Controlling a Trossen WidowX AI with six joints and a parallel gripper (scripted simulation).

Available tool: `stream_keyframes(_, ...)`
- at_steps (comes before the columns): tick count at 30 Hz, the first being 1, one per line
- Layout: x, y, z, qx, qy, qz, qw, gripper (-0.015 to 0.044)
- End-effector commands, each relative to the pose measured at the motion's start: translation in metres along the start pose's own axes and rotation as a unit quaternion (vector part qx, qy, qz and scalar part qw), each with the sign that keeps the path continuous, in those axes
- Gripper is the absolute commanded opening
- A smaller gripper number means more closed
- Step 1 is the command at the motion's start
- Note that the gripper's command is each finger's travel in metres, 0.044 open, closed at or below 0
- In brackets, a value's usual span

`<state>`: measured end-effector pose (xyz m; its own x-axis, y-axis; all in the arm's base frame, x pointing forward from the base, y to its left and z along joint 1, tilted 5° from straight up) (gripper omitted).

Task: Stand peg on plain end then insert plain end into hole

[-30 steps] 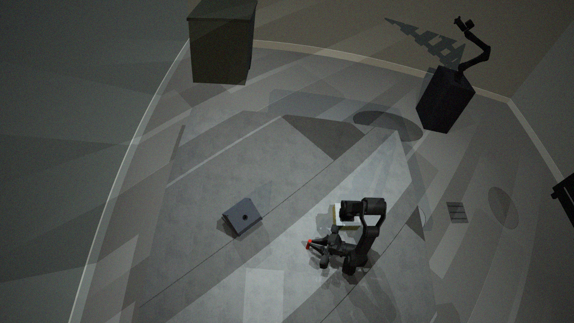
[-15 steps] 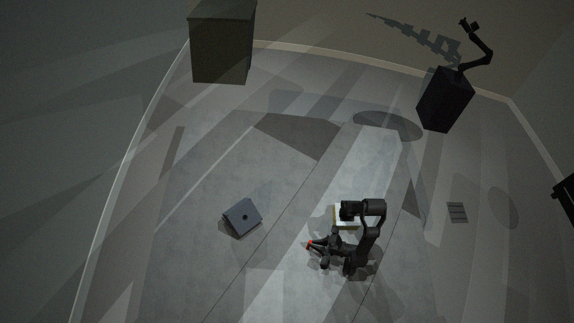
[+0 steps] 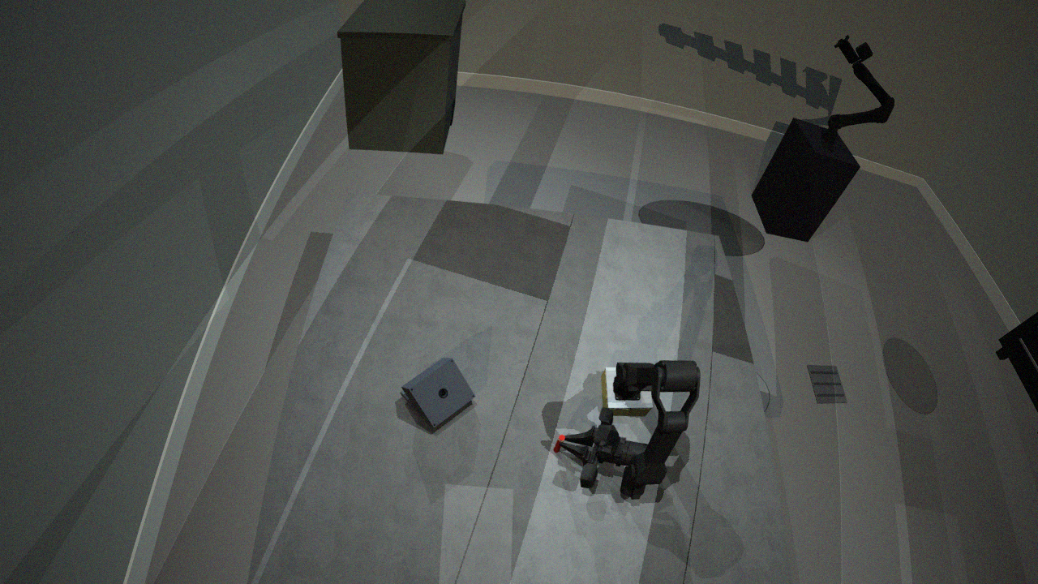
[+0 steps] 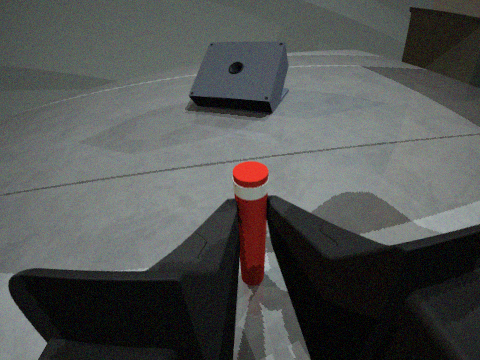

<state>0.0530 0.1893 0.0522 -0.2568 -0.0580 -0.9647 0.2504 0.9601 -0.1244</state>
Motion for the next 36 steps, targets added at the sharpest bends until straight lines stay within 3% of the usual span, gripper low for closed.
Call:
stream_keyframes(1, 0.0007, 0.0002, 0.0000, 0.000, 0.000, 0.001, 1.000, 0.0049)
stream_keyframes(4, 0.0000, 0.0000, 0.0000, 0.000, 0.000, 0.000, 1.000, 0.0128)
stream_keyframes(30, 0.0000, 0.0000, 0.0000, 0.000, 0.000, 0.000, 1.000, 0.0130)
stream_keyframes(36, 0.0000, 0.0000, 0.0000, 0.000, 0.000, 0.000, 1.000, 0.0288)
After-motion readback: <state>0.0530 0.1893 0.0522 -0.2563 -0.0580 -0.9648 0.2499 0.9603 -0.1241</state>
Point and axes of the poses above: the point midway between the two fingers, 35 mm back from their tips, its own z axis out along the fingers, its own y axis across the jaws, x = y × z, the point moved 9 cm from there along -z, back along the fingers, and after that the axes turned 10 degrees about -z, right-handed, at the moved point
